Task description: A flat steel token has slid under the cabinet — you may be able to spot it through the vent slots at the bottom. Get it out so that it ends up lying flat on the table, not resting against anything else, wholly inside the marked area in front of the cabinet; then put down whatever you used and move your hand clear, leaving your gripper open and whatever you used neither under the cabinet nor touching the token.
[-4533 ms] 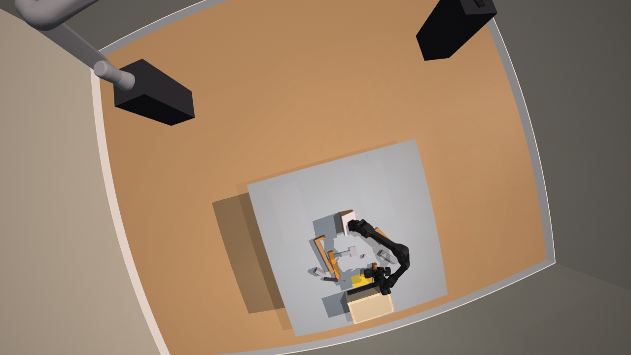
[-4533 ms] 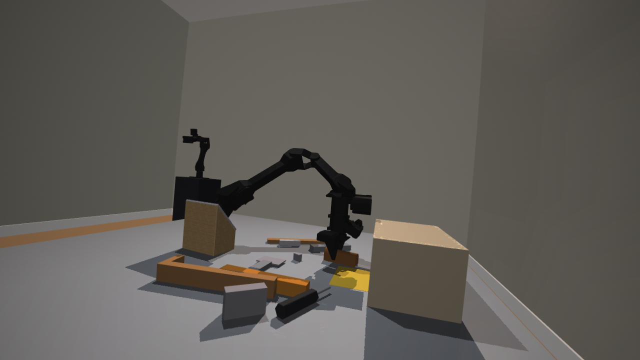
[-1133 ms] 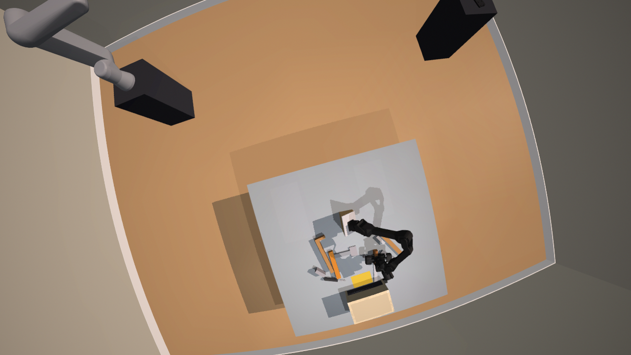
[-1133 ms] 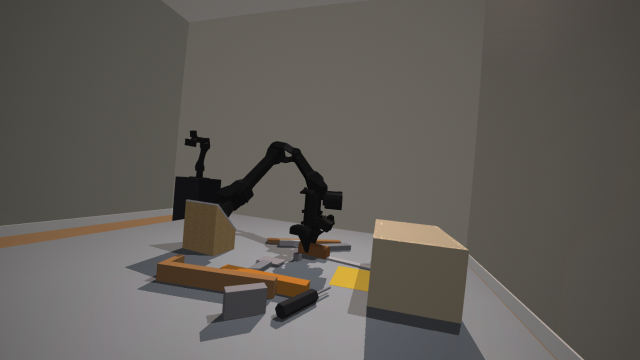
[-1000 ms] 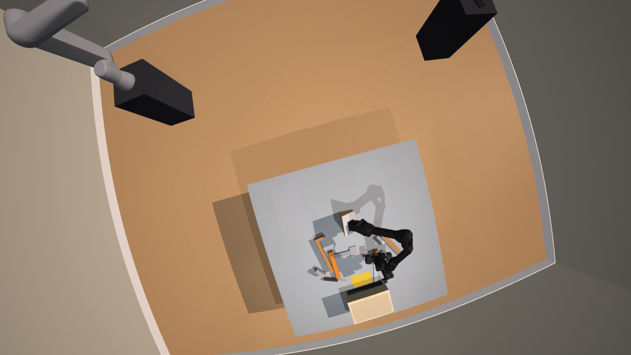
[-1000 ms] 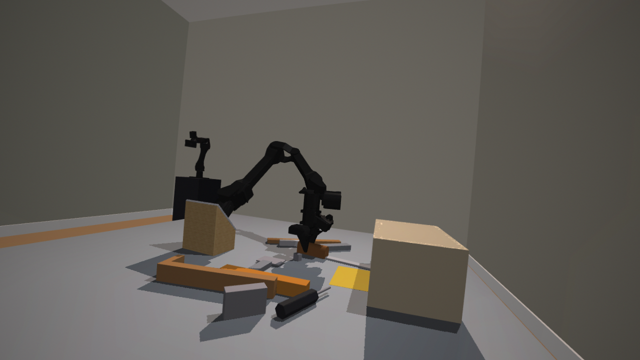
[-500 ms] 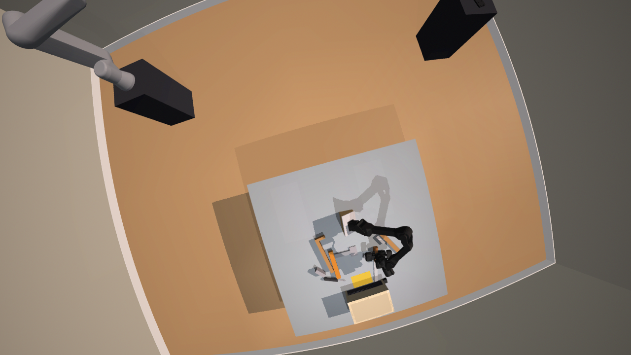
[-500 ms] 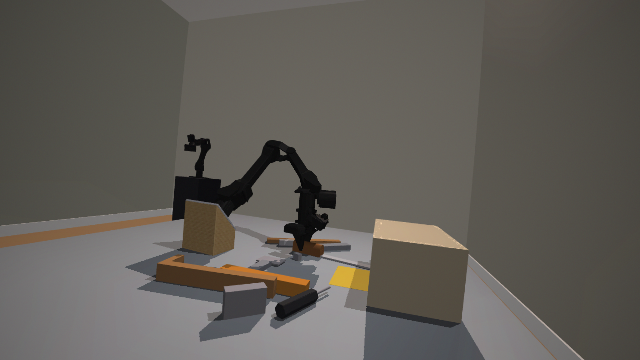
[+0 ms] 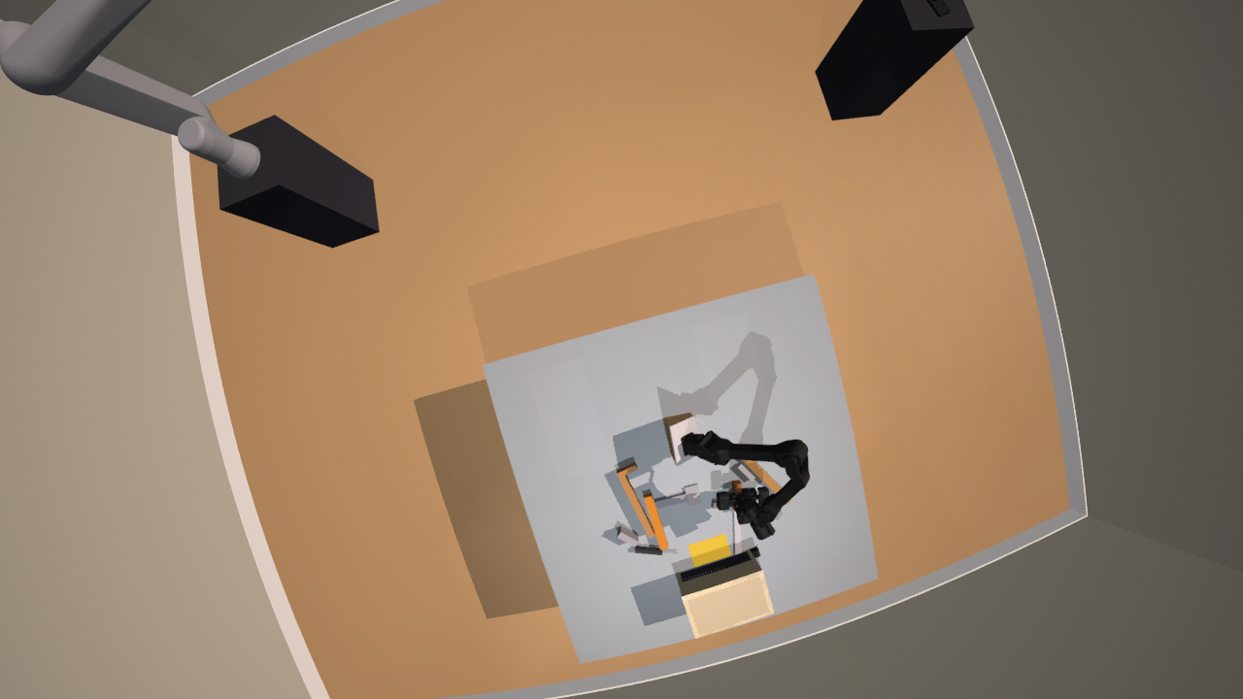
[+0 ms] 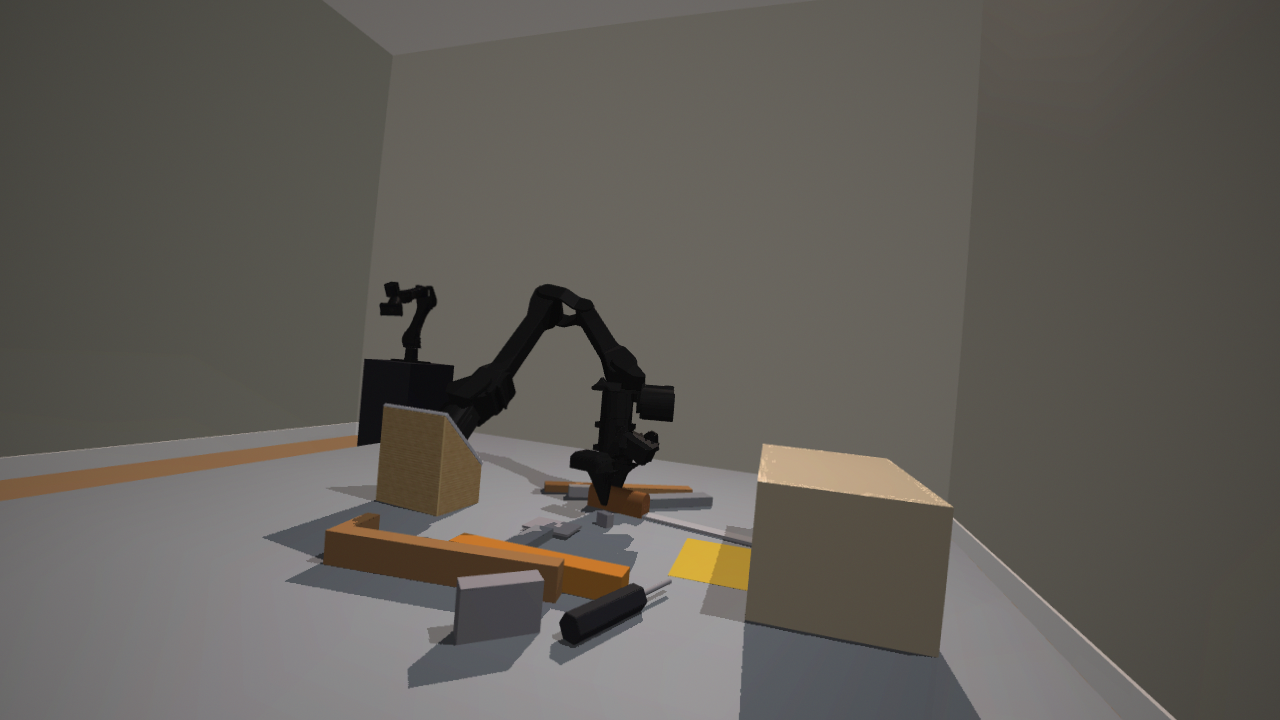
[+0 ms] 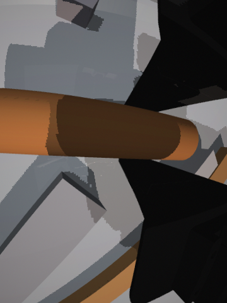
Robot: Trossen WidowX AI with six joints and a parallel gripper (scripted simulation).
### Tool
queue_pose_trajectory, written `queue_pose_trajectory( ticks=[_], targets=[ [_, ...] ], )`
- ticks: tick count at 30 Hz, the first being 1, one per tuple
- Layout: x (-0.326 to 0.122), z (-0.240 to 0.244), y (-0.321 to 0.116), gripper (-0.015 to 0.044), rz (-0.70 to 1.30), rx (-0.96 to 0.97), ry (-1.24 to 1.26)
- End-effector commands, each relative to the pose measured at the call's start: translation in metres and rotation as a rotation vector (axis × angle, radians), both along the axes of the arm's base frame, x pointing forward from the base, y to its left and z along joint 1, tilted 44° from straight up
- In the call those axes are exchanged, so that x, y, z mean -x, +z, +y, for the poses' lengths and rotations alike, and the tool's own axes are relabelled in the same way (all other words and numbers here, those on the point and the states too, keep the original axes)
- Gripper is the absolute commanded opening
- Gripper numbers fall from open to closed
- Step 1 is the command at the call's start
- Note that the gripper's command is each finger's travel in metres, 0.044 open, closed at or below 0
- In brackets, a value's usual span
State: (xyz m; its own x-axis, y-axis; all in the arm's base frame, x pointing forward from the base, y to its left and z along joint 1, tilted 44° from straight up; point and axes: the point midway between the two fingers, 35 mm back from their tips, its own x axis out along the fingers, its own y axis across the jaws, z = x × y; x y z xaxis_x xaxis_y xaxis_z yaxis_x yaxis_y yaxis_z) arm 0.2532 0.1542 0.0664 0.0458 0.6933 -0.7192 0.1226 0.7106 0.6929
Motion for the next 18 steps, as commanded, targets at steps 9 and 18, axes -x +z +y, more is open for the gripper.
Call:
queue_pose_trajectory(
  ticks=[9, 18],
  targets=[
    [0.016, 0.003, 0.0, 0.0, 0.01, 0.001, -0.002],
    [0.026, 0.005, 0.002, 0.0, 0.01, 0.001, -0.002]
  ],
)
